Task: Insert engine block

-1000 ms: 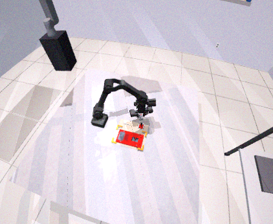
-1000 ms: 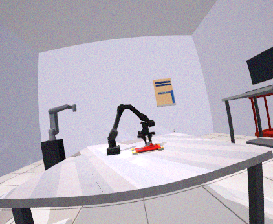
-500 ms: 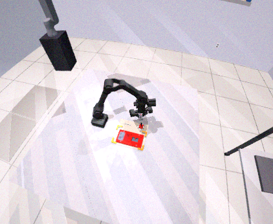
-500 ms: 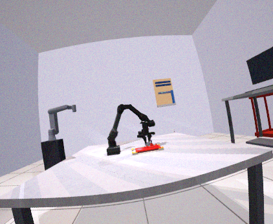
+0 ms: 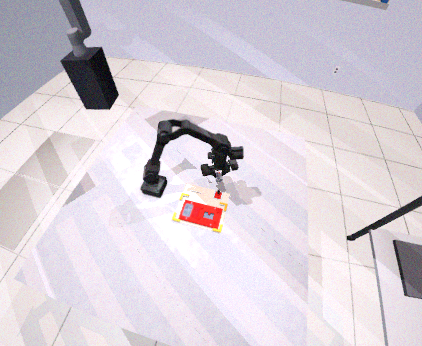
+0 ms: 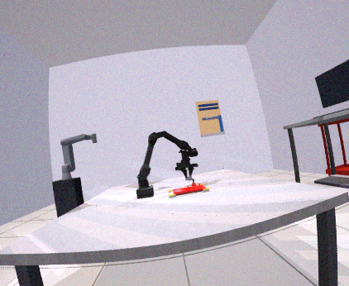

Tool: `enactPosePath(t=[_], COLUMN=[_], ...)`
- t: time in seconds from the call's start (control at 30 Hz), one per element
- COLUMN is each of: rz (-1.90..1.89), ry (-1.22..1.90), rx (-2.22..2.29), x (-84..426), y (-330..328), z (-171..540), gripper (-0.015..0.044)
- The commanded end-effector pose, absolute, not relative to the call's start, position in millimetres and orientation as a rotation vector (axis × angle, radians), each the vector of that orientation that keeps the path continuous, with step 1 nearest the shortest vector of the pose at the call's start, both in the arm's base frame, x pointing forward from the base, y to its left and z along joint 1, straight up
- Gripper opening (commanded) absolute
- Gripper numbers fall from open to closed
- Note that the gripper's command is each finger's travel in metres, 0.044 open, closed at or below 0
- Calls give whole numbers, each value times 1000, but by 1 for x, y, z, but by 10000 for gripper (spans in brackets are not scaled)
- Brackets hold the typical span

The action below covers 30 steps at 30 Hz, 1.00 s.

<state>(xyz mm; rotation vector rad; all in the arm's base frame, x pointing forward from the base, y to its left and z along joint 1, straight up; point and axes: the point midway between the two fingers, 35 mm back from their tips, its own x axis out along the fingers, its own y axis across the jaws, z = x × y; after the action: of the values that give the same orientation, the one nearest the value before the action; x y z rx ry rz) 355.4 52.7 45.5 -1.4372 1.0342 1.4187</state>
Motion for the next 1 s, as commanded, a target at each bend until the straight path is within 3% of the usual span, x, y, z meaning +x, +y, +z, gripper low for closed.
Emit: enactPosePath(t=[0.0, 0.67, 0.97], rz=[1412, 1412, 1319], ry=[1027, 1027, 1099], rx=[-1446, -1444, -1349], x=[358, 350, 352], y=[53, 51, 38], z=[62, 125, 122], gripper=[0, 0, 0])
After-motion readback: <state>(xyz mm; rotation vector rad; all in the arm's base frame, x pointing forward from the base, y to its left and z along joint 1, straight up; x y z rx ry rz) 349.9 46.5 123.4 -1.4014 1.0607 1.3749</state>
